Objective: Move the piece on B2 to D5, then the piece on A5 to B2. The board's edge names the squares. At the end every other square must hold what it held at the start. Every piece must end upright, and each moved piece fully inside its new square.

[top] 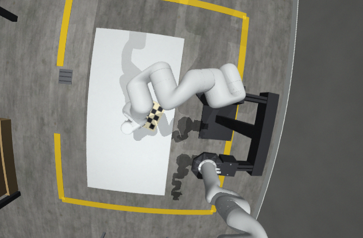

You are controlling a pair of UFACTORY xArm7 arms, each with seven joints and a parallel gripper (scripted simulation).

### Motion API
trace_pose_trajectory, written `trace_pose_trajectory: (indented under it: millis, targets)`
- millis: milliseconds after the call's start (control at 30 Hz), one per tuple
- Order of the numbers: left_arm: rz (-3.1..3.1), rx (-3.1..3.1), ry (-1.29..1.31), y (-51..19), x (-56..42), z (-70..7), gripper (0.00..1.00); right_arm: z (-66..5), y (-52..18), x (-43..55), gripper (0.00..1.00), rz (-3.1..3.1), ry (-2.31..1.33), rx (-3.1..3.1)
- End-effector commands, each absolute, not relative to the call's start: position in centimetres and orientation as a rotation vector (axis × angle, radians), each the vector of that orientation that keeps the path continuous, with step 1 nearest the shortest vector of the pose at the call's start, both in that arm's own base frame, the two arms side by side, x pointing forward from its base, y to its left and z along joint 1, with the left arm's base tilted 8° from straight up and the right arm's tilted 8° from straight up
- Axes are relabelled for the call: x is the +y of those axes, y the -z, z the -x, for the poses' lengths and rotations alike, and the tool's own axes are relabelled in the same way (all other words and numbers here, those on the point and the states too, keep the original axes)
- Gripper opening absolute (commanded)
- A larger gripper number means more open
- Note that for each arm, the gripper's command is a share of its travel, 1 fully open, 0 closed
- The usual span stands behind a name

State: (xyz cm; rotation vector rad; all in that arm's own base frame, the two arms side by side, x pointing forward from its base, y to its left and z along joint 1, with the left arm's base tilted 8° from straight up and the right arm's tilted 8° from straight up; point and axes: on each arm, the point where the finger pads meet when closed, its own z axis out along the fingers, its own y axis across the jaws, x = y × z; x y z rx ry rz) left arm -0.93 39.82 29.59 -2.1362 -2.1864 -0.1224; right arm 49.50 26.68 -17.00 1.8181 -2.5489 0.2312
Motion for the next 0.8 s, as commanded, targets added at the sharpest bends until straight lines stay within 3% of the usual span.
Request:
trace_pose_trajectory:
  millis: [0, 300, 333, 400, 433, 500, 533, 667, 700, 767]
  targets:
    - [2.134, -2.184, 0.127, -29.77, 39.91, 0.94, 1.00, -49.67, 16.80, 26.85, 0.00, -1.821, -0.231, -2.553]
    - [2.134, -2.184, 0.127, -29.77, 39.91, 0.94, 1.00, -49.67, 16.80, 26.85, 0.00, -1.821, -0.231, -2.553]
    - [2.134, -2.184, 0.127, -29.77, 39.91, 0.94, 1.00, -49.67, 16.80, 26.85, 0.09, -1.821, -0.231, -2.553]
    - [2.134, -2.184, 0.127, -29.77, 39.91, 0.94, 1.00, -49.67, 16.80, 26.85, 0.09, -1.821, -0.231, -2.553]
    - [2.134, -2.184, 0.127, -29.77, 39.91, 0.94, 1.00, -49.67, 16.80, 26.85, 0.17, -1.821, -0.231, -2.553]
    - [2.134, -2.184, 0.127, -29.77, 39.91, 0.94, 1.00, -49.67, 16.80, 26.85, 0.17, -1.821, -0.231, -2.553]
    - [2.134, -2.184, 0.127, -29.77, 39.91, 0.94, 1.00, -49.67, 16.80, 26.85, 0.26, -1.821, -0.231, -2.553]
    - [2.134, -2.184, 0.127, -29.77, 39.91, 0.94, 1.00, -49.67, 16.80, 26.85, 0.26, -1.821, -0.231, -2.553]
    - [2.134, -2.184, 0.127, -29.77, 39.91, 0.94, 1.00, -49.67, 16.80, 26.85, 0.34, -1.821, -0.231, -2.553]
    - [2.134, -2.184, 0.127, -29.77, 39.91, 0.94, 1.00, -49.67, 16.80, 26.85, 0.34, -1.821, -0.231, -2.553]
